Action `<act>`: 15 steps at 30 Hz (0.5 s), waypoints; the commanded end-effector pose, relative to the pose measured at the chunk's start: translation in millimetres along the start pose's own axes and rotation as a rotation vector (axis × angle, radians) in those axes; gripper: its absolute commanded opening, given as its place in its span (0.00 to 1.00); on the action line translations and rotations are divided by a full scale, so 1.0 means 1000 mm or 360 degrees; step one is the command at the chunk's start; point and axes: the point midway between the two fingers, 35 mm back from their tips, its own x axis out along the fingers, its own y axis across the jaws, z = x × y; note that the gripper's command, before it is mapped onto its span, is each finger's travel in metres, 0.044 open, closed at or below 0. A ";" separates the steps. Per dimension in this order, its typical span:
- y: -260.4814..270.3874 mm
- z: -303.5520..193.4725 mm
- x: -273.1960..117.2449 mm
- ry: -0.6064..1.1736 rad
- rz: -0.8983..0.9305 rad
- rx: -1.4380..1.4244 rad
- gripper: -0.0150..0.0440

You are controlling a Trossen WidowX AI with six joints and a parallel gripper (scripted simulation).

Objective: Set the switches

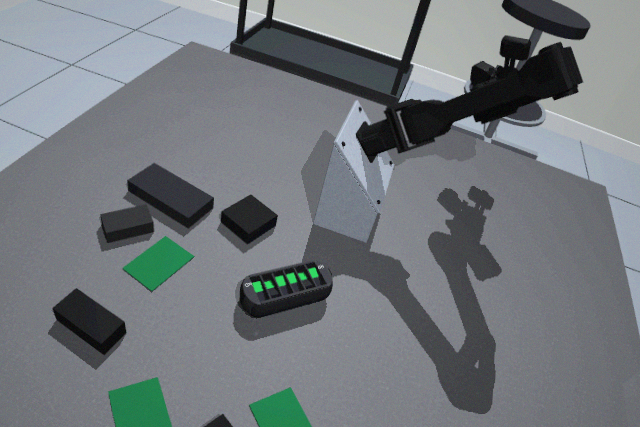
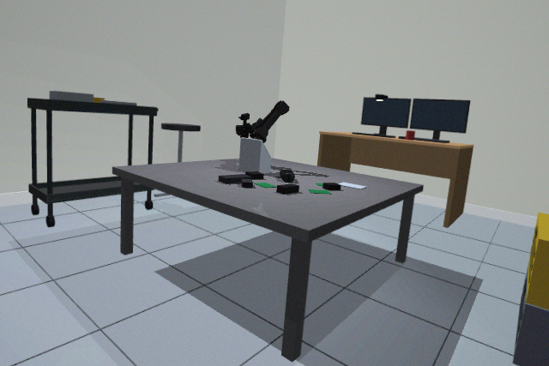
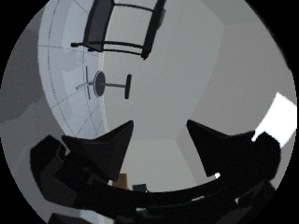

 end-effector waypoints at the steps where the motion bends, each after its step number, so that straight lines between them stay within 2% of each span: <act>1: 0.000 0.000 0.000 0.0000 0.0000 0.0000 0.89; 7: 0.016 -0.009 -0.005 0.0023 0.0082 -0.0001 0.62; 15: 0.097 -0.067 -0.046 0.0182 0.0524 -0.0003 0.26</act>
